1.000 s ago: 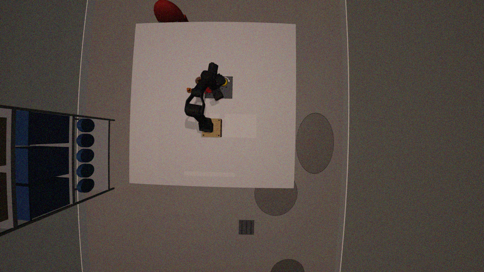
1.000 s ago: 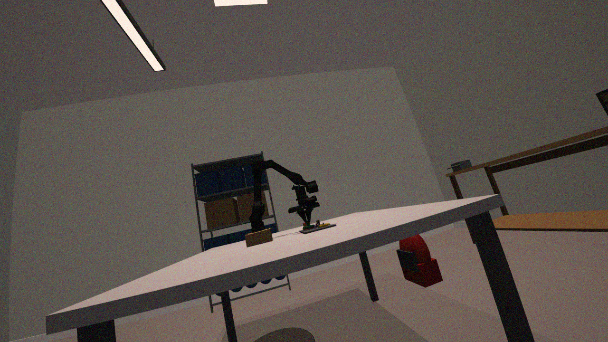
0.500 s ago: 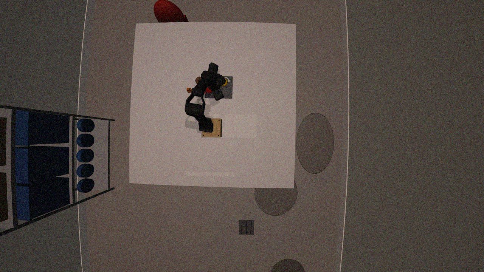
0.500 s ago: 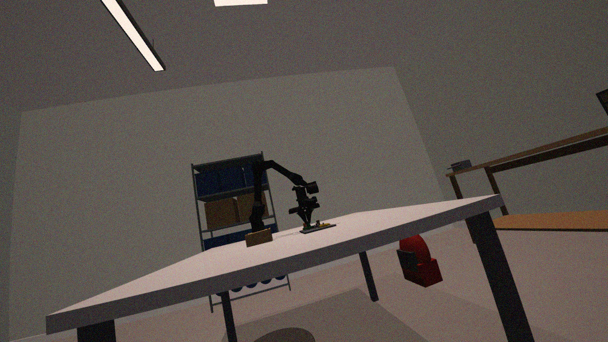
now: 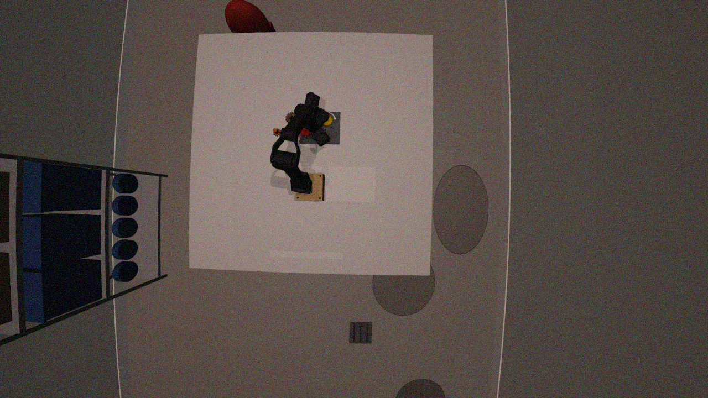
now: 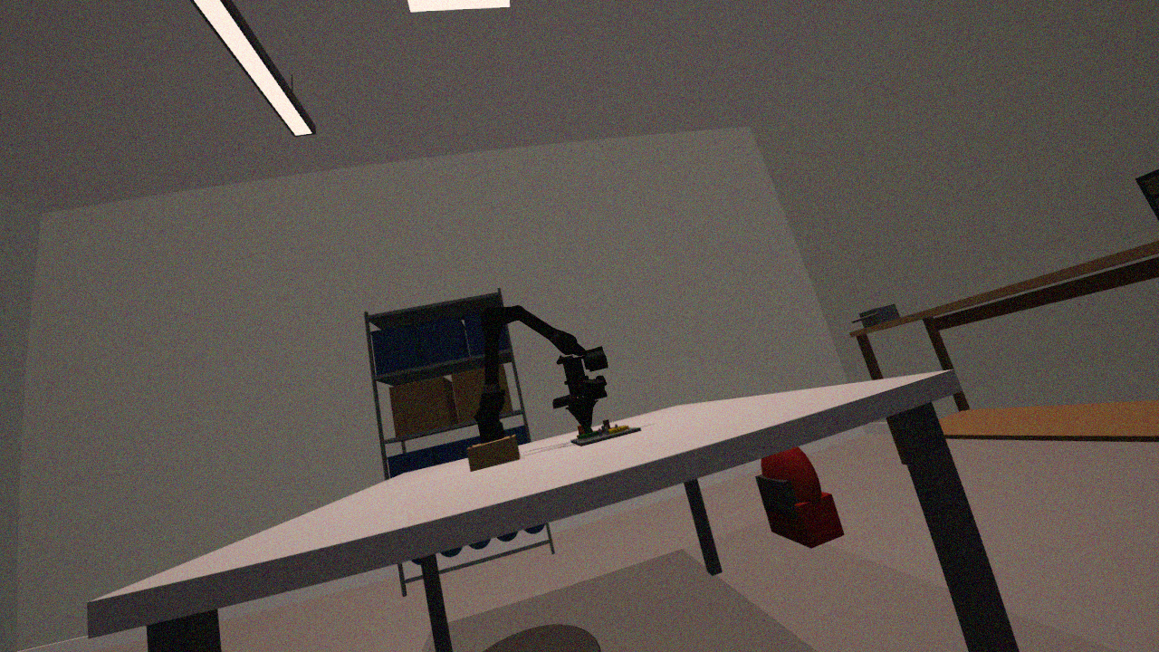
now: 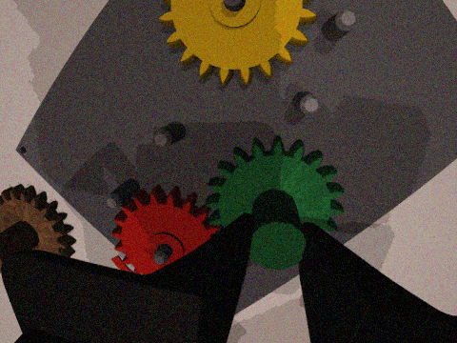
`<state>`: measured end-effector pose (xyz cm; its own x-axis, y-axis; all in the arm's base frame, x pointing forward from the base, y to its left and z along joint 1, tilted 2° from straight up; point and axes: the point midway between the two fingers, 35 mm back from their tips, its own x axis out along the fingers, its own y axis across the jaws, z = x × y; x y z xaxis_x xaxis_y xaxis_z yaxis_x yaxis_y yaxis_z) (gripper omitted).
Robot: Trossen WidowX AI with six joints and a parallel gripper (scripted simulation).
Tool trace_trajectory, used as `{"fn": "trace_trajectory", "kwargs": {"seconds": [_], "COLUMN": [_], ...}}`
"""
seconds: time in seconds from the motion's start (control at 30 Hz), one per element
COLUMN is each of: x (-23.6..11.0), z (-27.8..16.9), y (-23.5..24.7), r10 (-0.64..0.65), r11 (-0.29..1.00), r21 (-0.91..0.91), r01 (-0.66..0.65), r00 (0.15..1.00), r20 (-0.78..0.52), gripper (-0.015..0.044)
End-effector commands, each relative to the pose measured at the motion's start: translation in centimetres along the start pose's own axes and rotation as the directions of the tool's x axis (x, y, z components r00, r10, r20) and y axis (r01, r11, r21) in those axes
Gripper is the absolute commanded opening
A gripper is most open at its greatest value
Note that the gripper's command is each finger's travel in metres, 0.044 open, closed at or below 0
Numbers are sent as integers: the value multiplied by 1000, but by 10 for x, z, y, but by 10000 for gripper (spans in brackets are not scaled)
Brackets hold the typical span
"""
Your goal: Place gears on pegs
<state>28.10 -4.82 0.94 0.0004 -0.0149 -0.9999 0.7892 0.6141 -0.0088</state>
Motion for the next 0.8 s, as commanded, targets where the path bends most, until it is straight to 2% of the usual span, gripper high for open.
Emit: {"fn": "trace_trajectory", "kwargs": {"seconds": [0.0, 0.13, 0.3, 0.33, 0.47, 0.67, 0.77], "x": [1, 2, -1, -1, -7, -42, -48], "z": [0, 0, -1, -1, -1, -1, -1], "y": [0, 1, 0, 0, 0, 1, 0], "r10": [-1, -1, -1, -1, -1, -1, -1], "r11": [1000, 999, 995, 993, 990, 990, 990], "r21": [6, 51, 99, 115, 140, 143, 143], "r01": [1, 1, 1, 1, 1, 1, 1], "r00": [1000, 1000, 1000, 1000, 1000, 1000, 1000], "r20": [0, 0, 0, 0, 0, 0, 0], "gripper": [0, 0, 131, 140, 140, 140, 140]}}
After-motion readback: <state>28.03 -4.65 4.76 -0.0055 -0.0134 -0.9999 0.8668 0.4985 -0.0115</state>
